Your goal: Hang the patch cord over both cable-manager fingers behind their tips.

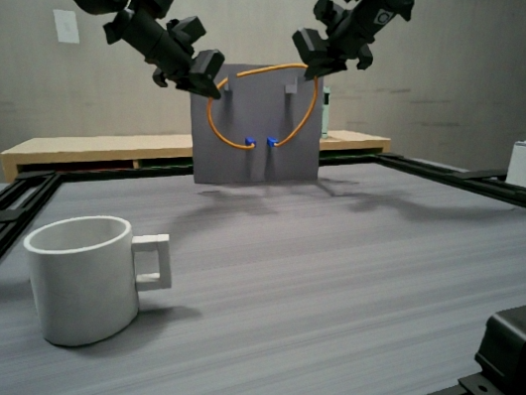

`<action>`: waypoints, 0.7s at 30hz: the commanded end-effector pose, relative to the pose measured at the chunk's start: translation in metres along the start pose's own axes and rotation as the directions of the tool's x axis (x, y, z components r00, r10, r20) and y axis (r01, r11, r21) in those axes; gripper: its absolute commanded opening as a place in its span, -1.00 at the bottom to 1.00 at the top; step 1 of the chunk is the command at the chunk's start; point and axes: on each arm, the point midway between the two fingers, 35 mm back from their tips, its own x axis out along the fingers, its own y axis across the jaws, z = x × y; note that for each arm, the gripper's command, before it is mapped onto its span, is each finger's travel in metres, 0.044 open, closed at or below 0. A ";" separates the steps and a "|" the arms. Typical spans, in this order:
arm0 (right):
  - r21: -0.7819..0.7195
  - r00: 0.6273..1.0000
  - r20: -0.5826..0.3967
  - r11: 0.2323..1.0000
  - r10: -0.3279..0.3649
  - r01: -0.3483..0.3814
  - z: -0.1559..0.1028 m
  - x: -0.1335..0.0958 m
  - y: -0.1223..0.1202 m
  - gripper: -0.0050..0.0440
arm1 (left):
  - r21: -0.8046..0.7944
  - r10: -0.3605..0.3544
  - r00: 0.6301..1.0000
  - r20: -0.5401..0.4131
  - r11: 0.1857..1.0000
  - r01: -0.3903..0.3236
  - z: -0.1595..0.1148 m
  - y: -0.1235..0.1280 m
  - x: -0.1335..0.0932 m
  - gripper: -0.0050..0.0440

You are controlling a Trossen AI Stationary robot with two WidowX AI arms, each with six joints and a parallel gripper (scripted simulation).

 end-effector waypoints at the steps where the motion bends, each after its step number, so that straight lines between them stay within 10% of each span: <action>1: 0.039 1.000 0.024 0.999 0.018 -0.019 0.016 -0.011 -0.004 -0.70 | 0.007 0.003 0.999 0.033 1.000 -0.004 0.013 0.001 -0.007 -0.63; 21: 0.040 1.000 0.022 0.999 0.012 -0.013 0.010 -0.008 -0.009 -0.70 | 0.007 0.003 0.999 0.033 1.000 -0.004 0.013 0.001 -0.007 -0.63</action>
